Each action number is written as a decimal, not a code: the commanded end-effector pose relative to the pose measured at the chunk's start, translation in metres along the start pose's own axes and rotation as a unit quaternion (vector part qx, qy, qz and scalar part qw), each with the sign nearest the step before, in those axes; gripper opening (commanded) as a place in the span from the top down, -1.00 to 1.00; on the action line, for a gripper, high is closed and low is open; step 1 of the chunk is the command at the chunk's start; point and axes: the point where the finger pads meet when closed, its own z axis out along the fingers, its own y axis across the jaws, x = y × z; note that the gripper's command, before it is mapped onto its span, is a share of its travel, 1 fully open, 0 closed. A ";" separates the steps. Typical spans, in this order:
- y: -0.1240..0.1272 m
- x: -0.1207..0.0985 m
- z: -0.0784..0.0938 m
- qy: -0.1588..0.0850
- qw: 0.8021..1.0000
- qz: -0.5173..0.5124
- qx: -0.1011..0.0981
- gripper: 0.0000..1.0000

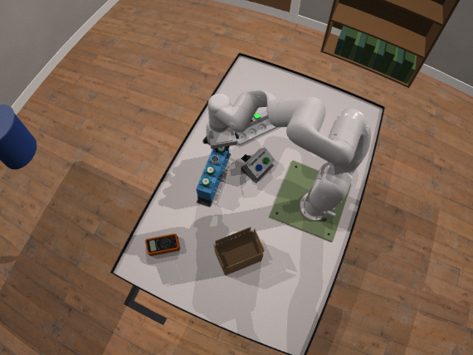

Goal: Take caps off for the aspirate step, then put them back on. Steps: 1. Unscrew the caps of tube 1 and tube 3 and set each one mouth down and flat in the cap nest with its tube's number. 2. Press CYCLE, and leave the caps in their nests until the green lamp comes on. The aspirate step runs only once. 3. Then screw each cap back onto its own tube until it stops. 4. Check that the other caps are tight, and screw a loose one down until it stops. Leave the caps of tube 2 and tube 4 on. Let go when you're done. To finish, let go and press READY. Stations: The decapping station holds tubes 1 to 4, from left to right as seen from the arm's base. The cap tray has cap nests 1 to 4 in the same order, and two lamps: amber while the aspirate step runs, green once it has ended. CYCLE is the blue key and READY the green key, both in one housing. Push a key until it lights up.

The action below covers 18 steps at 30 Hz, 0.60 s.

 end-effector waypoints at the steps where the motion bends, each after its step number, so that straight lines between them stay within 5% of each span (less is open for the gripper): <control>1: 0.025 0.016 -0.001 0.000 1.000 0.002 -0.001 1.00; 18: 0.030 0.020 0.011 0.000 1.000 0.002 -0.002 1.00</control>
